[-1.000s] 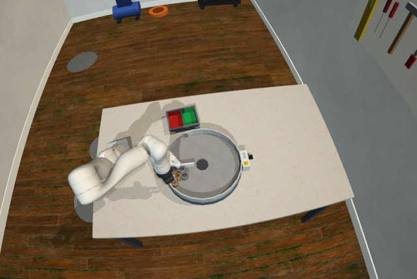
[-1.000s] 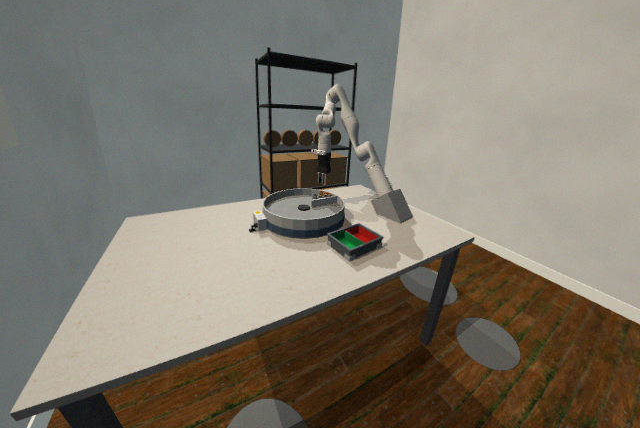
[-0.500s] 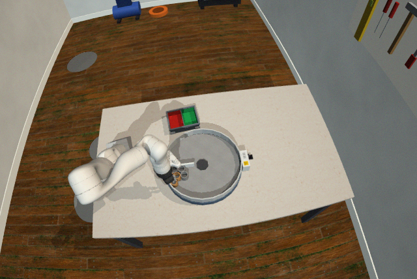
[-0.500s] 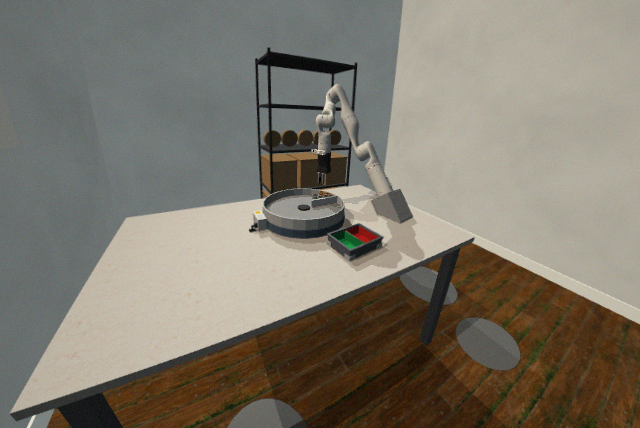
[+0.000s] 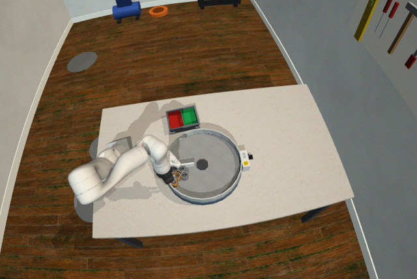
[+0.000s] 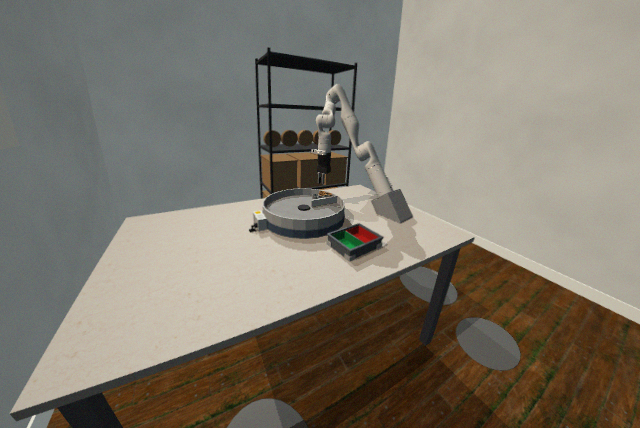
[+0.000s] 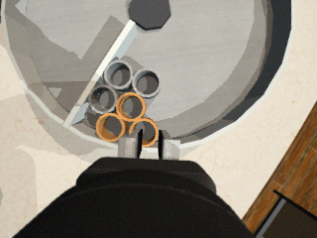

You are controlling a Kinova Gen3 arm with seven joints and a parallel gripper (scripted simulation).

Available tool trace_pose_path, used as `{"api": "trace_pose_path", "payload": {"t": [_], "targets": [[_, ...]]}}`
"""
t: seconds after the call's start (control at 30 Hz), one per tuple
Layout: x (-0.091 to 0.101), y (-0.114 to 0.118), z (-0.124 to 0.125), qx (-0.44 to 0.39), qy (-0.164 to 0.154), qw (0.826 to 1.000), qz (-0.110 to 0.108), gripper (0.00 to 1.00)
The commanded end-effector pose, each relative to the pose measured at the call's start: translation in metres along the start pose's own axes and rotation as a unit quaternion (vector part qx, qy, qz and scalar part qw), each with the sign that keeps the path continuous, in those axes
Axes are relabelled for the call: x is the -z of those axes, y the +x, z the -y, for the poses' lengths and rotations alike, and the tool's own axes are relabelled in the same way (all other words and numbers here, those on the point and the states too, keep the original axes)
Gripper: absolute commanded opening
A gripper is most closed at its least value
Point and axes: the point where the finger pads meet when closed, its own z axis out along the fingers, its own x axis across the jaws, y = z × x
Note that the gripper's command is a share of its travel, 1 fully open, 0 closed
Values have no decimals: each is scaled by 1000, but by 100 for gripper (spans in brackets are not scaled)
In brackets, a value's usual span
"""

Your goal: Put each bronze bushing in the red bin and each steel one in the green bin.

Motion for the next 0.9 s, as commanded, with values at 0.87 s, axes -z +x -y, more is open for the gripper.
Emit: {"api": "trace_pose_path", "payload": {"t": [0.87], "targets": [[-45, 3, 1, 2, 3, 1000, -1, 45]]}}
